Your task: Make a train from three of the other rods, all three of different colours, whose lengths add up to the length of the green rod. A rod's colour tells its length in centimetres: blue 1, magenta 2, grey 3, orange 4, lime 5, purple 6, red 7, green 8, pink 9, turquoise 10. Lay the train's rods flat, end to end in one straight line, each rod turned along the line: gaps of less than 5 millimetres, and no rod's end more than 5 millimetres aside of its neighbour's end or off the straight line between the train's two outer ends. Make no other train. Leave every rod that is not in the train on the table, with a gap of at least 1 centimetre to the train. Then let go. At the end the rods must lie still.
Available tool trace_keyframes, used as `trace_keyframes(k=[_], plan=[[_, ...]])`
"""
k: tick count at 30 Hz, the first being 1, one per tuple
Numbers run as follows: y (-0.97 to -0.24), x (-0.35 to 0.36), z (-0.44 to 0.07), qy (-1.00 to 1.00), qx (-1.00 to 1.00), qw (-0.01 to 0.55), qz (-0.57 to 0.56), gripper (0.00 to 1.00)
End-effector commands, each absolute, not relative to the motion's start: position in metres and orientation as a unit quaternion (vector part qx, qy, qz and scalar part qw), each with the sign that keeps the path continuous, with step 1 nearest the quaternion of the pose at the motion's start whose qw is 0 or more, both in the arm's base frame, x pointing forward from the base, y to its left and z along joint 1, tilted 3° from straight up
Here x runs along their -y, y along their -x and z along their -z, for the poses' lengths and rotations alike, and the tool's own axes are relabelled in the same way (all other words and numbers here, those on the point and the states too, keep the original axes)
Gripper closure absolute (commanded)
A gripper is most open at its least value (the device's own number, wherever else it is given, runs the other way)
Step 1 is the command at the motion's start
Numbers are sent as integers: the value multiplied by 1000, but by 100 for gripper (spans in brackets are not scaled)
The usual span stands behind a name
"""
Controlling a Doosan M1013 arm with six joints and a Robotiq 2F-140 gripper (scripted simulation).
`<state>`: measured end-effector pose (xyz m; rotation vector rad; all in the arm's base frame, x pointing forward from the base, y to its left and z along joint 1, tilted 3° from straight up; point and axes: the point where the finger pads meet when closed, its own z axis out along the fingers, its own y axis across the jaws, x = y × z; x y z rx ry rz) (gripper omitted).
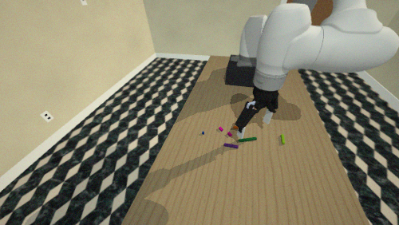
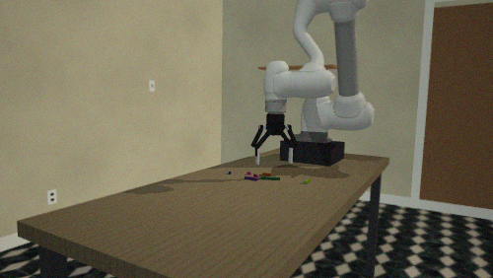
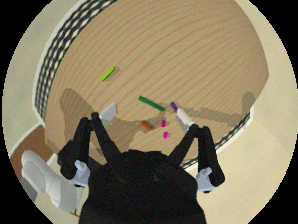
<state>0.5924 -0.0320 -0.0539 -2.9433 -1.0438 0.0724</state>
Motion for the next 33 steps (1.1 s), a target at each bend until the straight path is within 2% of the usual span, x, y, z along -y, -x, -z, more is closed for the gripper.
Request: trace_keyframes(k=[1, 25, 33], plan=[[-592, 32, 54, 942, 334, 9, -23, 0], [-593, 33, 54, 941, 337, 9, -23, 0], [-598, 93, 47, 883, 468, 12, -21, 0]])
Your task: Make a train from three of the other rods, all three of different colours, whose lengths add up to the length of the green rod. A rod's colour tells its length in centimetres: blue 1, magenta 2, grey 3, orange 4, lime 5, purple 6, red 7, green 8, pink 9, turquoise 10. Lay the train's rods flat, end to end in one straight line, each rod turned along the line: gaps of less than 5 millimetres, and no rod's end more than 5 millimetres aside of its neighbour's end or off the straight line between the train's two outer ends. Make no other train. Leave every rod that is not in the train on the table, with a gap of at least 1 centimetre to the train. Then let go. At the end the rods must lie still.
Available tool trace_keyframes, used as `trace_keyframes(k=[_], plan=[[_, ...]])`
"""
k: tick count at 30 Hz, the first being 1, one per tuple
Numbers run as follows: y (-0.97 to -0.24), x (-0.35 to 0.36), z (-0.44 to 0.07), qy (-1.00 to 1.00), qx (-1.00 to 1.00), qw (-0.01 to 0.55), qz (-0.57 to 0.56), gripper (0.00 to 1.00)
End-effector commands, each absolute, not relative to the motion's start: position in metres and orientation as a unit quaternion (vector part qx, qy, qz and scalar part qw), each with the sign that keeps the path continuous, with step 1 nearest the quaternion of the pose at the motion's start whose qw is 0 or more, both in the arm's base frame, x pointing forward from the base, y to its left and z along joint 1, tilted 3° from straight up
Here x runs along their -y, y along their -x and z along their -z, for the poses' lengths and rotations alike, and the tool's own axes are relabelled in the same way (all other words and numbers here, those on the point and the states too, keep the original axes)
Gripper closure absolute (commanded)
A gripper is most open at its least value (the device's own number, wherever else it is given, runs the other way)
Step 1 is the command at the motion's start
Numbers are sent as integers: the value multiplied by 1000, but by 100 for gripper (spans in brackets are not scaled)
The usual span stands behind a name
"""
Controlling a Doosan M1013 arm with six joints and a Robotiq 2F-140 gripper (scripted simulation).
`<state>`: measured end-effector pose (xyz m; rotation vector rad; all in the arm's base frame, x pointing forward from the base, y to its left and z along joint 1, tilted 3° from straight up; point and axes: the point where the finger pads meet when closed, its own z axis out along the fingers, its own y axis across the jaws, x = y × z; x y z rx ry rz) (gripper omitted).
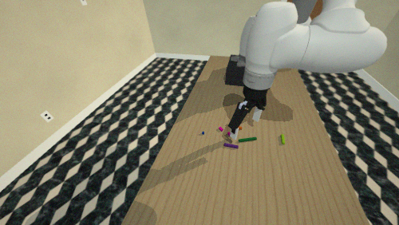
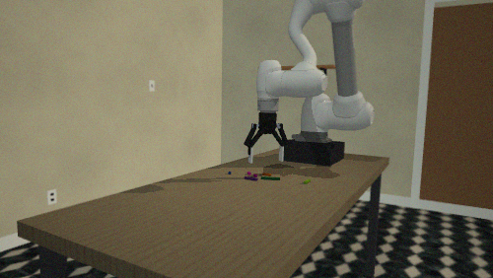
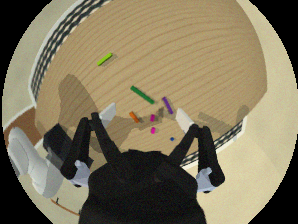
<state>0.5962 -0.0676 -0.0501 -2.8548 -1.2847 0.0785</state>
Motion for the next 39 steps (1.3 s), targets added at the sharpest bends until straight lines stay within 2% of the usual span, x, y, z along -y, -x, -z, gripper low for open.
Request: trace_keyframes(k=[1, 18, 25, 26, 39], plan=[[-599, 101, 46, 874, 485, 13, -21, 0], [-588, 233, 32, 689, 724, 18, -17, 0], [-585, 246, 31, 668, 744, 19, -16, 0], [-585, 246, 31, 668, 744, 19, -16, 85], [-585, 246, 31, 668, 744, 19, -16, 85]])
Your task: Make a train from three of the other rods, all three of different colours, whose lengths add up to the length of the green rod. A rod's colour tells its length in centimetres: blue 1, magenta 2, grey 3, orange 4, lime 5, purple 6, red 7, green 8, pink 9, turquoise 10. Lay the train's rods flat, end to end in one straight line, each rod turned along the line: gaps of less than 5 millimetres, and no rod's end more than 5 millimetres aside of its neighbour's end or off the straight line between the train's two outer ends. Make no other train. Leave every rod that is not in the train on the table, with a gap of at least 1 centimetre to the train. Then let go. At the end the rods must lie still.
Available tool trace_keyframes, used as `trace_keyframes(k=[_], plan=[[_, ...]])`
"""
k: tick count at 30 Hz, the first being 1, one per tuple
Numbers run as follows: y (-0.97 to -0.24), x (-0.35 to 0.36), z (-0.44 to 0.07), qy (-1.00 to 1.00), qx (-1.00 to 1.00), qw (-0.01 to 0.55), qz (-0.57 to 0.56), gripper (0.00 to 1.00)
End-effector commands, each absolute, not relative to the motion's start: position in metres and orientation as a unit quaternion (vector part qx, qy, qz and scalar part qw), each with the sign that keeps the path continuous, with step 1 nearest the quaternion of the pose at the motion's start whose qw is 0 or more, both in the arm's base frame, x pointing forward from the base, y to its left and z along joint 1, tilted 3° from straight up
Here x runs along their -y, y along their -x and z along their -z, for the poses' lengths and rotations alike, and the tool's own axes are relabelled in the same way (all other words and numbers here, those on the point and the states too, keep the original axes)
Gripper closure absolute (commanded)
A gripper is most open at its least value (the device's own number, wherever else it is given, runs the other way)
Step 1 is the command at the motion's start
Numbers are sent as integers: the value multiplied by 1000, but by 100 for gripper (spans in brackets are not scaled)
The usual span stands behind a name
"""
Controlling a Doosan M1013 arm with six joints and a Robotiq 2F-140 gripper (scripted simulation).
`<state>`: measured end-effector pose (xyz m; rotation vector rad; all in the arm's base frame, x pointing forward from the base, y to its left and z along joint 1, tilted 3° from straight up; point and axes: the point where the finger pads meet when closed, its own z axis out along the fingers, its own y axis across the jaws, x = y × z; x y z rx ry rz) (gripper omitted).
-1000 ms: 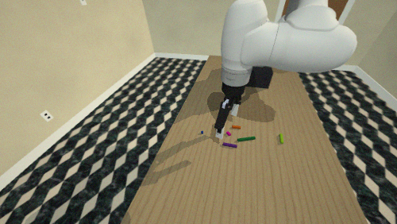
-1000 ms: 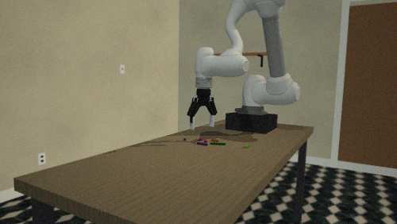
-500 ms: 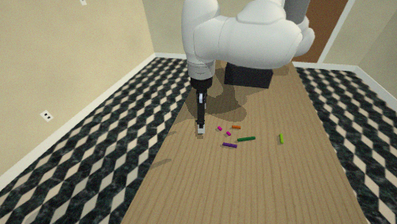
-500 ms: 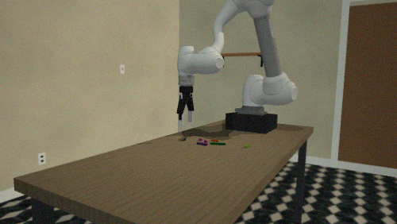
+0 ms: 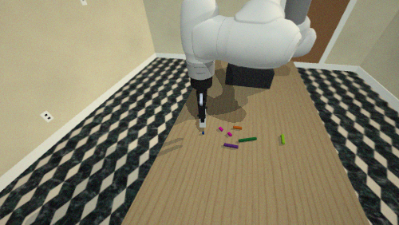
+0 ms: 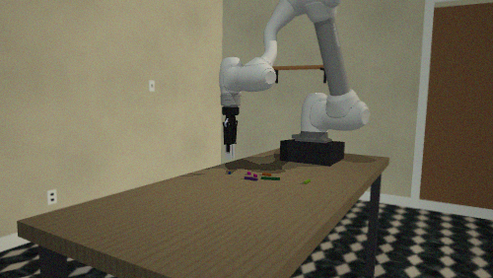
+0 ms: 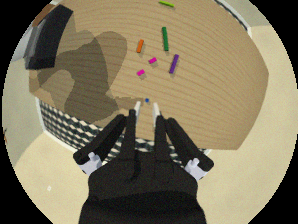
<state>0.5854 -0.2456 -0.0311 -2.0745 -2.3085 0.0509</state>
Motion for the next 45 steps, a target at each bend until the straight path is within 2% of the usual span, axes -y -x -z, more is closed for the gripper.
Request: trace_keyframes(k=[1, 45], plan=[[-585, 246, 31, 668, 744, 19, -16, 85], [-585, 246, 46, 668, 744, 19, -16, 85]])
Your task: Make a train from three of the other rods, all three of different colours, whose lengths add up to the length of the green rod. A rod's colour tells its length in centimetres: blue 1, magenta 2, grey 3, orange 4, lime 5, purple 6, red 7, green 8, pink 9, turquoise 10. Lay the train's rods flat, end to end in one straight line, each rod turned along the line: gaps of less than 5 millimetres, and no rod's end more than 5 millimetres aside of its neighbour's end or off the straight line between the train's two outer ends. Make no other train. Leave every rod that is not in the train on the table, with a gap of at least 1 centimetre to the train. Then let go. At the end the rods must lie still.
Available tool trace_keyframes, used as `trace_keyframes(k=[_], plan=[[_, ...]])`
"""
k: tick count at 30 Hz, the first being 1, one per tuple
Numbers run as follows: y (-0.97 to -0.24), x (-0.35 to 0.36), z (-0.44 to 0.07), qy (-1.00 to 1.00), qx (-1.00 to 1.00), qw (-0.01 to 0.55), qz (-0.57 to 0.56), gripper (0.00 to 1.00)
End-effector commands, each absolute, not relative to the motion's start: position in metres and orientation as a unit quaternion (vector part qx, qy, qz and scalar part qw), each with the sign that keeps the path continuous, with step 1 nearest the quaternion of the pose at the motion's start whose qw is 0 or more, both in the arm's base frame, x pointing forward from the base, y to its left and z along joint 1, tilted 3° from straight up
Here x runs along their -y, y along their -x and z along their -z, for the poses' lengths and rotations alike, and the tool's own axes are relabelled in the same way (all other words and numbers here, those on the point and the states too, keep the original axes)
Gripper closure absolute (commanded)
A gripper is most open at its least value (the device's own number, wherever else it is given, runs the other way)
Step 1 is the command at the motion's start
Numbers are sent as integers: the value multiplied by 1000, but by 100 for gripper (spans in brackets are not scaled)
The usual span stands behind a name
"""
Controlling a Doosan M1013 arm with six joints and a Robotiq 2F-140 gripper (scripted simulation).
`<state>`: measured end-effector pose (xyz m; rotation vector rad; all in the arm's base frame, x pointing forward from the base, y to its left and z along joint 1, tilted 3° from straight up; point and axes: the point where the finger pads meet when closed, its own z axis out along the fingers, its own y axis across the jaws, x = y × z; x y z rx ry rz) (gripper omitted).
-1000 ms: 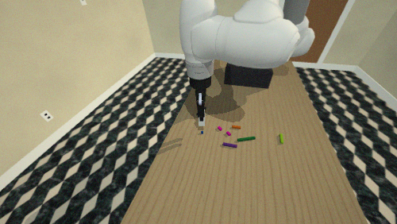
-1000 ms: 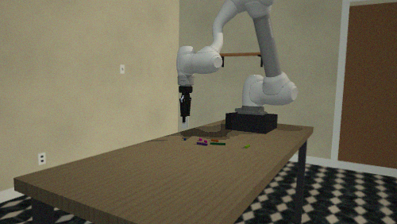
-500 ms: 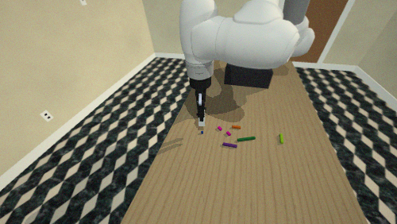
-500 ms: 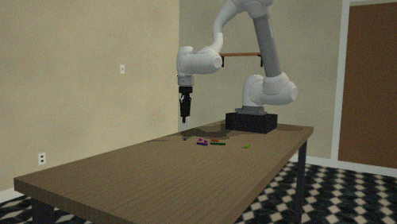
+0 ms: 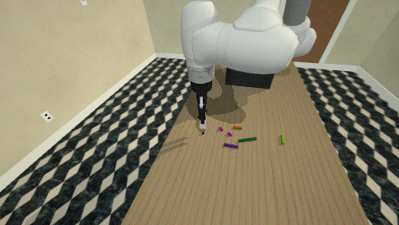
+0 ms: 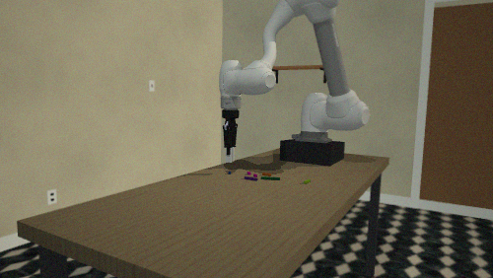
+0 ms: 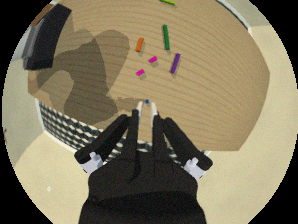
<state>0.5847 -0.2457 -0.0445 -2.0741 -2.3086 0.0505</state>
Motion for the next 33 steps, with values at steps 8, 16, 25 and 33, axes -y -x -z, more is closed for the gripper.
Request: trace_keyframes(k=[8, 16, 25, 33], plan=[[-584, 246, 57, 668, 744, 19, -16, 85], [-584, 246, 68, 668, 744, 19, -16, 85], [-583, 246, 78, 668, 744, 19, -16, 85], [-583, 246, 82, 668, 744, 19, -16, 85]])
